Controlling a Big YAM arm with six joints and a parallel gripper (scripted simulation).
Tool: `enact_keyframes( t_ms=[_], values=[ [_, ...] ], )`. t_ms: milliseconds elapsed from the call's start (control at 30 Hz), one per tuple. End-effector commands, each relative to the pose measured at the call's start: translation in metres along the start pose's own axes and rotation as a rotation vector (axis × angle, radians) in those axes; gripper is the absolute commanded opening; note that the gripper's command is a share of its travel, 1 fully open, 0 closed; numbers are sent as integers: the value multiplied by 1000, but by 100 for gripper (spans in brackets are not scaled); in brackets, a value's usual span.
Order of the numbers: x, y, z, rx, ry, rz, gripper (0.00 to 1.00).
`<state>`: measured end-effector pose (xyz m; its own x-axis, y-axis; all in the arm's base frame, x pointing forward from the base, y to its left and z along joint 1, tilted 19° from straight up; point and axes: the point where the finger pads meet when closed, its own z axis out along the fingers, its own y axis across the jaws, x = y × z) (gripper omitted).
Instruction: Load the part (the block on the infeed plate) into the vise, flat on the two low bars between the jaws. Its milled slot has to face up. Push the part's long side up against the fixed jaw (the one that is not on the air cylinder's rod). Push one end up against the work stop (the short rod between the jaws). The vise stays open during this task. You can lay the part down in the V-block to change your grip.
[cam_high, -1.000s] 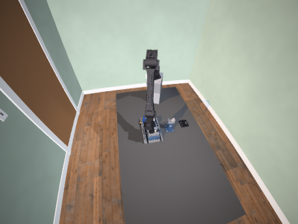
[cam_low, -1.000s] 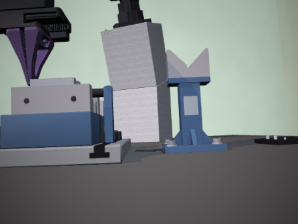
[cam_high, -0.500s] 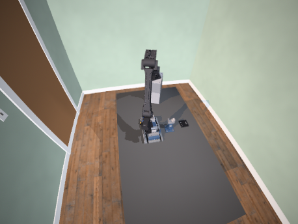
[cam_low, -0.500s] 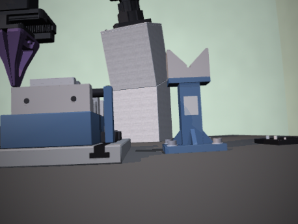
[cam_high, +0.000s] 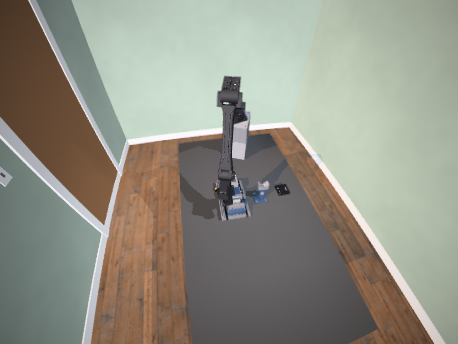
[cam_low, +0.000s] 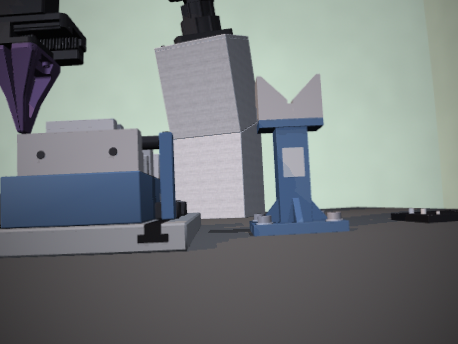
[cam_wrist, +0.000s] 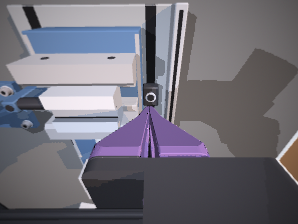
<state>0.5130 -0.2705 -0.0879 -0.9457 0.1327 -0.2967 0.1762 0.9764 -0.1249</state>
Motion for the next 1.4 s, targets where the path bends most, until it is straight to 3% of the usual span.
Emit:
enact_keyframes(
  t_ms=[0, 167, 233, 733, 833, 933, 1167, 1367],
  values=[
    [-8, 0, -17, 2, -18, -15, 0],
    [-16, -2, -24, 7, -34, -15, 0],
    [-8, 1, -25, 1, -18, -15, 0],
    [-16, 1, -60, 5, -32, -14, 0],
    [-7, 4, -63, 1, -18, -13, 0],
    [-16, 1, -71, 5, -33, -12, 0],
    [-13, 2, -76, 4, -30, -10, 0],
    [-8, 4, -67, -1, -12, -11, 0]
  ],
)
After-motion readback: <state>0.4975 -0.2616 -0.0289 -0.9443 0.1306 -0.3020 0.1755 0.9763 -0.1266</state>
